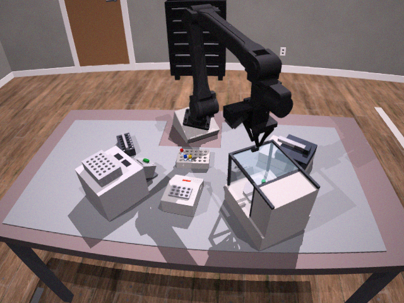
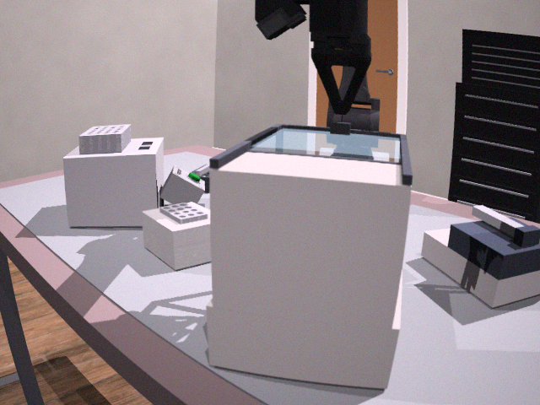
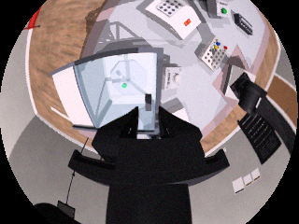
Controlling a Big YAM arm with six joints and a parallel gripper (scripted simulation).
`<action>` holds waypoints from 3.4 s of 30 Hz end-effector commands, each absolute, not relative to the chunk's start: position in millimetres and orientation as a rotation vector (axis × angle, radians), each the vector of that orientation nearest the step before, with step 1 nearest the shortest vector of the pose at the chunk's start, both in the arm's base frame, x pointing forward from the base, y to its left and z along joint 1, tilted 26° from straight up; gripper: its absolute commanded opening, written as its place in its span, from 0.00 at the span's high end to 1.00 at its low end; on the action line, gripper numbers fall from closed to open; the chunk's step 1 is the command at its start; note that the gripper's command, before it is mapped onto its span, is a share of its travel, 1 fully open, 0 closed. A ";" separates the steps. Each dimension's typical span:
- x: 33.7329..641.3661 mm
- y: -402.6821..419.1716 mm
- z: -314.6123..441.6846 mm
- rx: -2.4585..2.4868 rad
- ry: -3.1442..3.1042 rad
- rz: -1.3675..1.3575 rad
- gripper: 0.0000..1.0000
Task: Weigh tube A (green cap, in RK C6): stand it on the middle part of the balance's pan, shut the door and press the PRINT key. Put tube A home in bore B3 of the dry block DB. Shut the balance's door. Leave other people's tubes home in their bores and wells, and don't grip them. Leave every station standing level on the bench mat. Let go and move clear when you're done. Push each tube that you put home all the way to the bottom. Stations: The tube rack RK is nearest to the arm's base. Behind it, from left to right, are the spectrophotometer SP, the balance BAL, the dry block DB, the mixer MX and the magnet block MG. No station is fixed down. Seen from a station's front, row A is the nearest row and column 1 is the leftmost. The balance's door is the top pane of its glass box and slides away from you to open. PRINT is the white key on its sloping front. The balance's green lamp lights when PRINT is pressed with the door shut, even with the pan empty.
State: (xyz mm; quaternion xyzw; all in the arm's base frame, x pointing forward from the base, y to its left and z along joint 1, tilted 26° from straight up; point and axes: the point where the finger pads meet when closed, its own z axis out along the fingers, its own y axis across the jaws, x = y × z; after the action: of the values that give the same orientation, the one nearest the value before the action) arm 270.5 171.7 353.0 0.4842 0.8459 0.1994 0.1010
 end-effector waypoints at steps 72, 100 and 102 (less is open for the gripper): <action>235.2 155.6 287.2 -0.161 2.700 0.338 1.00; 234.0 153.2 258.8 -0.759 2.560 0.189 1.00; 234.0 153.2 258.8 -0.759 2.560 0.189 1.00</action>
State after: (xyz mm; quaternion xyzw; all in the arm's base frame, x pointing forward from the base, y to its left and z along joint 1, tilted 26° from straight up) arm 229.9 149.2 243.1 -0.2667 0.9375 0.0638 0.2144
